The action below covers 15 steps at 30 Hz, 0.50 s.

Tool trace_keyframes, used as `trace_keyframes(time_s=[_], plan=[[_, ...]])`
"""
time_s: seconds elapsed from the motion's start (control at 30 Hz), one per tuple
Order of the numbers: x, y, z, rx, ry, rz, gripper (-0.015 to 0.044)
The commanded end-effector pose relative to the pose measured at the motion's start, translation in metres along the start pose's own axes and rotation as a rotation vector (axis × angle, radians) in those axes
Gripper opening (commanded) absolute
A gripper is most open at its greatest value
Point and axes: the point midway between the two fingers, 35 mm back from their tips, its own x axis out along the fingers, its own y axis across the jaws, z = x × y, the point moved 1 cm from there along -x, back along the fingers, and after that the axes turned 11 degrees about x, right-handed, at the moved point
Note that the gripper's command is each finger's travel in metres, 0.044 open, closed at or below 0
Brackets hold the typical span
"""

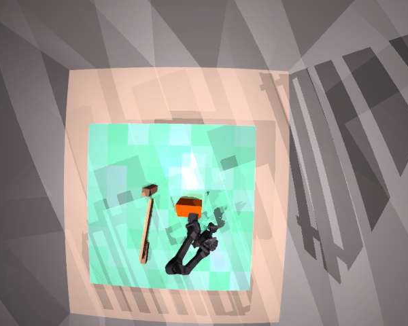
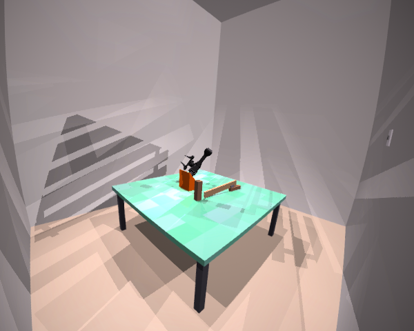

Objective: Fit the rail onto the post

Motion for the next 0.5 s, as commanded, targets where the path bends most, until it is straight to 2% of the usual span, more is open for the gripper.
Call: trace_keyframes(time_s=[0.0, 0.13, 0.23, 0.47], plan=[[0.000, 0.000, 0.000, -0.005, 0.000, -0.003, 0.0426], [-0.006, -0.008, 0.008, -0.102, -0.018, -0.065, 0.0440], [-0.018, -0.013, 0.028, -0.124, -0.098, -0.122, 0.0440], [-0.073, -0.027, 0.075, -0.124, -0.352, -0.332, 0.0440]])
